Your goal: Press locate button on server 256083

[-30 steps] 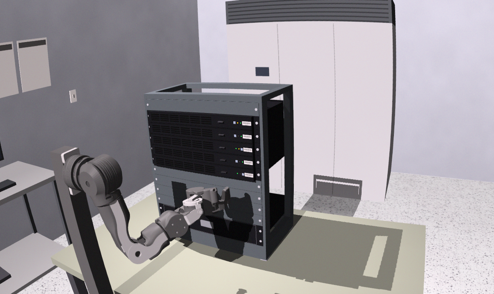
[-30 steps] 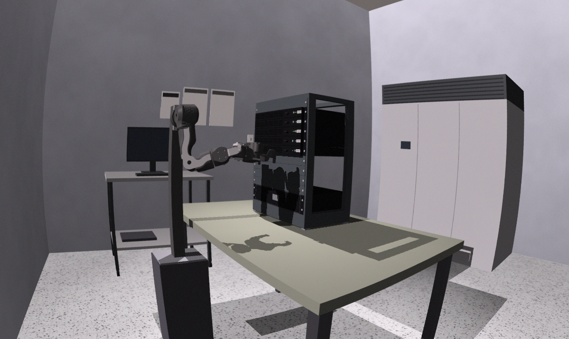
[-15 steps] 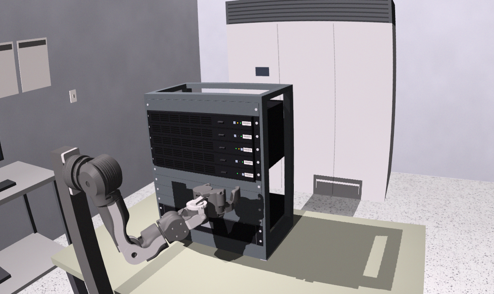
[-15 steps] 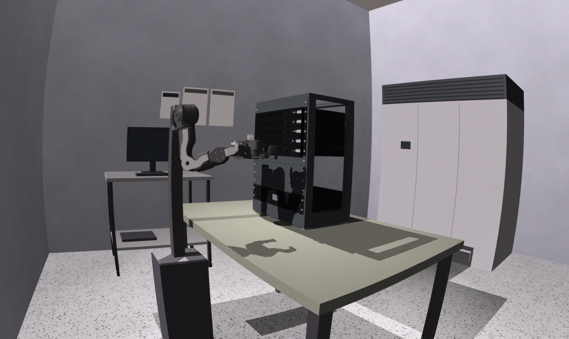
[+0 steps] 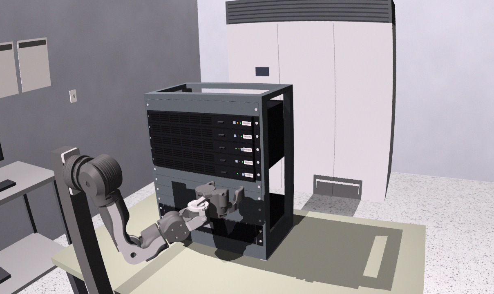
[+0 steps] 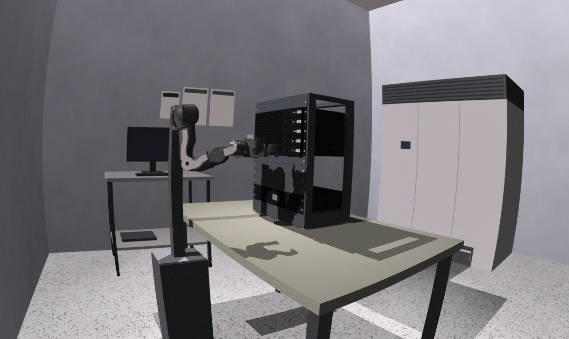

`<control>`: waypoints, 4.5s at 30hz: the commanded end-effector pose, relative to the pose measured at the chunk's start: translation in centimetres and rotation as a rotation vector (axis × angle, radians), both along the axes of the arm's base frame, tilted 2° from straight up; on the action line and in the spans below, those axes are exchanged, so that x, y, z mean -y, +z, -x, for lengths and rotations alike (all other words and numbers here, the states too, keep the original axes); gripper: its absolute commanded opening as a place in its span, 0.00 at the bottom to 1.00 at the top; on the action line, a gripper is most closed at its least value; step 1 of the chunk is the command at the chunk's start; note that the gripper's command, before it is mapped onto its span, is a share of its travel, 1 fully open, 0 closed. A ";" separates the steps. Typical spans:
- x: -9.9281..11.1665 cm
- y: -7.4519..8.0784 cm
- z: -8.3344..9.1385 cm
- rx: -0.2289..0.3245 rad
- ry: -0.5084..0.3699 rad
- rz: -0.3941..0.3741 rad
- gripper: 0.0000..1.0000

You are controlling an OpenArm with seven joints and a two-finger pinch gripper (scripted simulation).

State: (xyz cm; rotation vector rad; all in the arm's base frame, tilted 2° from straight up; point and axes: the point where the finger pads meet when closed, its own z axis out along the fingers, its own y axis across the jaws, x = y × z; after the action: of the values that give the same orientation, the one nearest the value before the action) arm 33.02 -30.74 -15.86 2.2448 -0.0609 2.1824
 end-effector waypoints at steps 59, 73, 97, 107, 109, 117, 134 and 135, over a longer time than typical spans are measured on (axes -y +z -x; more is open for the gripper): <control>0.2 0.3 -3.0 0.012 -0.004 -0.003 0.60; 0.3 0.2 -5.2 0.012 -0.004 -0.003 0.60; 0.4 0.2 -7.6 0.012 -0.004 -0.003 0.60; 0.4 0.2 -9.6 0.012 -0.004 -0.003 0.60; 0.5 0.2 -10.0 0.012 -0.004 -0.003 0.60; 0.5 0.1 -11.1 0.012 -0.004 -0.003 0.60; 0.5 0.1 -11.1 0.012 -0.004 -0.003 0.60; 0.5 0.1 -11.1 0.012 -0.004 -0.003 0.60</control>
State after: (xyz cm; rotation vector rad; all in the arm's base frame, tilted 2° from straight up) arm 44.04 -31.07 -15.96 2.2430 -0.0677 2.1930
